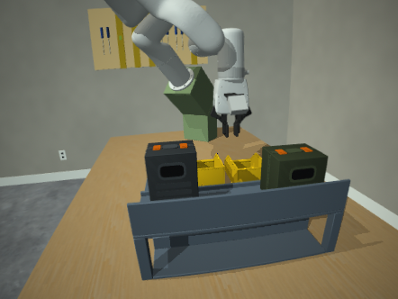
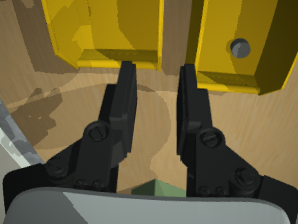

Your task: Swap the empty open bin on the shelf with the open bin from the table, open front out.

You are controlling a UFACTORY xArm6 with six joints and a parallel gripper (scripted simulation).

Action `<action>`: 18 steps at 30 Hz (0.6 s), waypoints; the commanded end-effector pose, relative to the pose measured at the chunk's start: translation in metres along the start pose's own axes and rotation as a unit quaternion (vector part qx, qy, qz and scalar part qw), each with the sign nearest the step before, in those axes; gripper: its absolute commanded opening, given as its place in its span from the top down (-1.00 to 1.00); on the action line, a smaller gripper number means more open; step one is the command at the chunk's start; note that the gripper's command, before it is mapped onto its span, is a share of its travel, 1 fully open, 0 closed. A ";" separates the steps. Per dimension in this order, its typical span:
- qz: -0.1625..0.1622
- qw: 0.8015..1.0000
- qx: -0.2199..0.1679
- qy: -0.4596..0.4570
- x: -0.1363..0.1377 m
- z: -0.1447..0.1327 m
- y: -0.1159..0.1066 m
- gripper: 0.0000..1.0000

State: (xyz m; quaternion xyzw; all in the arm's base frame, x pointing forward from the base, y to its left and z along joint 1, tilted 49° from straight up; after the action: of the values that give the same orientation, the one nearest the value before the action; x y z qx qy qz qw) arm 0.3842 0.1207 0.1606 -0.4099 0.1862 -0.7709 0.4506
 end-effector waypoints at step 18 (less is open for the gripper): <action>0.001 1.000 0.001 0.000 0.000 0.001 0.018 0.49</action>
State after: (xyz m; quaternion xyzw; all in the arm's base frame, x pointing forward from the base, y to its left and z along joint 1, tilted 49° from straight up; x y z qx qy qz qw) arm 0.3916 0.1137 0.1521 -0.4102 0.1863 -0.7709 0.4503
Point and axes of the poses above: the point where the finger pads meet when closed, its own y axis out along the fingers, its own x axis across the jaws, z = x × y, the point moved 10 cm from there along -y, back along the fingers, and after that the axes turned 1 degree about y, right-handed, at the moved point
